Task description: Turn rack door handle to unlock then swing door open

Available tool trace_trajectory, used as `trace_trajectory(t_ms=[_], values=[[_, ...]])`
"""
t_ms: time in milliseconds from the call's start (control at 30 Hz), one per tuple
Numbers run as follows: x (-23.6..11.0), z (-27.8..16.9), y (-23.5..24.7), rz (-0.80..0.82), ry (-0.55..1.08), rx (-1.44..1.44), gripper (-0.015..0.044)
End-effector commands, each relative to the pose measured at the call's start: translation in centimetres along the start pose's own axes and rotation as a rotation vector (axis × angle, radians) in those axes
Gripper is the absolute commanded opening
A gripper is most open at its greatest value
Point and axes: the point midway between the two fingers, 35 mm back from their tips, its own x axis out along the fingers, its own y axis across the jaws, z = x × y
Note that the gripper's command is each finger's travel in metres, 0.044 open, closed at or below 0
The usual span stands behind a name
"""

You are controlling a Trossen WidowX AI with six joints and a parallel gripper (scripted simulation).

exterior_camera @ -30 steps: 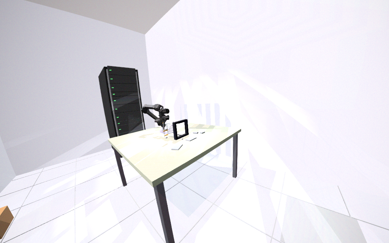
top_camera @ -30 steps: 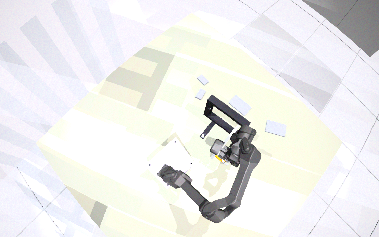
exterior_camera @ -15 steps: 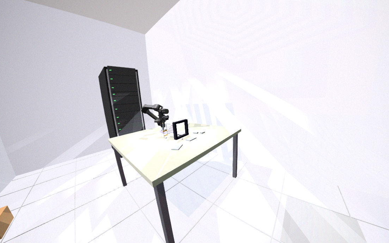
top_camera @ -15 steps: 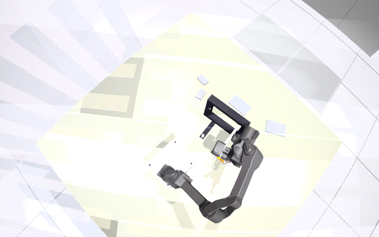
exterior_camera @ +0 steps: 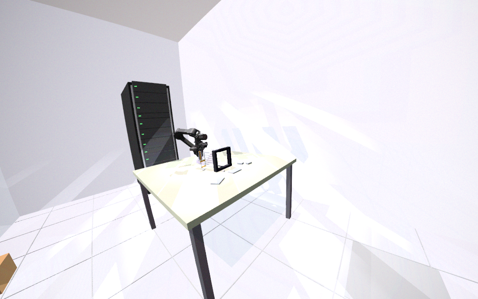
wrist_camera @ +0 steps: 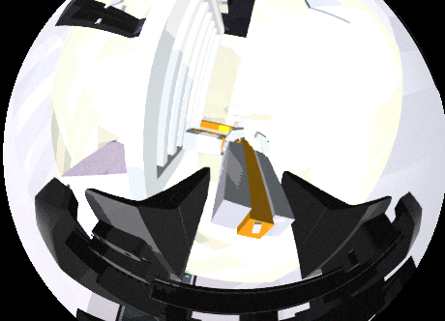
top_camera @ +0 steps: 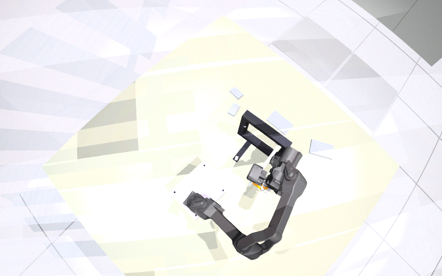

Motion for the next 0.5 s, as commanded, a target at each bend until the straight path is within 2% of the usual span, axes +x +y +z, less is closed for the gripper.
trace_trajectory(t_ms=[0,467], values=[[-0.5,0.0,-0.1,-0.001,-0.012,-0.011,0.0289],[-2.9,0.0,-0.1,-0.003,-0.077,-0.049,0.0289]])
